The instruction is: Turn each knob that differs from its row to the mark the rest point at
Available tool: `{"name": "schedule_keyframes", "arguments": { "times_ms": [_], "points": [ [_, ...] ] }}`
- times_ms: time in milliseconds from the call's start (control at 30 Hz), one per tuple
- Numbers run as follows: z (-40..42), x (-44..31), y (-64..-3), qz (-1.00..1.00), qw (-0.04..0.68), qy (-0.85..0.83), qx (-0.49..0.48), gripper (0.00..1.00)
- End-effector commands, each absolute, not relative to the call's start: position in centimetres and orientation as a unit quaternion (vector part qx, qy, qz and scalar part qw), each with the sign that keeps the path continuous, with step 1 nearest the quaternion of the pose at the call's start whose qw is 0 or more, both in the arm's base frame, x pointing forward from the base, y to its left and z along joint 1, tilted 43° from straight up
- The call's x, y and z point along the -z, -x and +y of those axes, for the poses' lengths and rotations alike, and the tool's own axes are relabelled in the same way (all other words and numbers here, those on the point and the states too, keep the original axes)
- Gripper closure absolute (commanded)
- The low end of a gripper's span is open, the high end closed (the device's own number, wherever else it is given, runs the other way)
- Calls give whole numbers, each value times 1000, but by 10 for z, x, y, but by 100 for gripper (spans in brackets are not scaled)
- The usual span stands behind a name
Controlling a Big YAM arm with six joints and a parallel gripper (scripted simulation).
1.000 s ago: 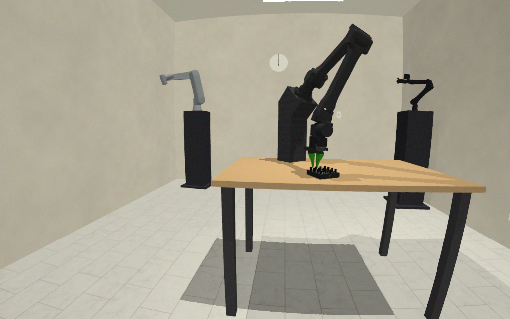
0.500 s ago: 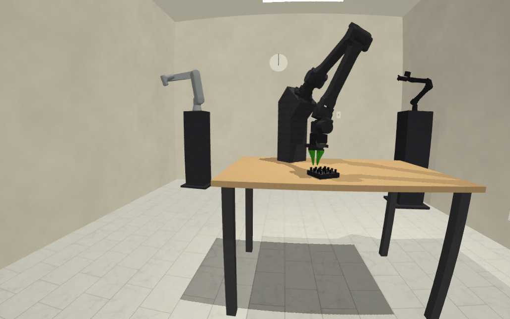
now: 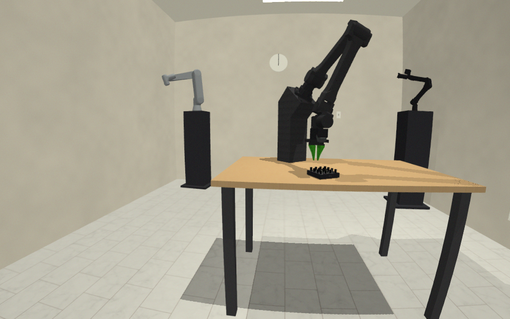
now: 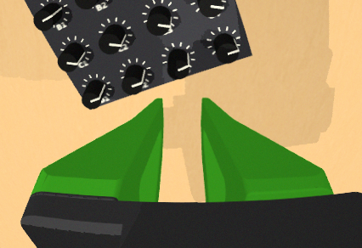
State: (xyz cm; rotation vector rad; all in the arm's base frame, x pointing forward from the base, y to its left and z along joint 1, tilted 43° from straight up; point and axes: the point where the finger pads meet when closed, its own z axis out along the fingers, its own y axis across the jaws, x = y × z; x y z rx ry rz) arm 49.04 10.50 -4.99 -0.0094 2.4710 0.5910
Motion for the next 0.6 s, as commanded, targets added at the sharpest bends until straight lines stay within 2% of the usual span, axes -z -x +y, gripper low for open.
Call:
{"name": "schedule_keyframes", "arguments": {
  "times_ms": [0,267,300,567],
  "points": [
    [96,53,-482,932,291,0,-218,82],
    [96,53,-483,931,291,-1,-218,82],
    [96,52,-483,931,292,-1,-218,0],
    [86,29,-474,929,299,0,-219,0]
  ]
}}
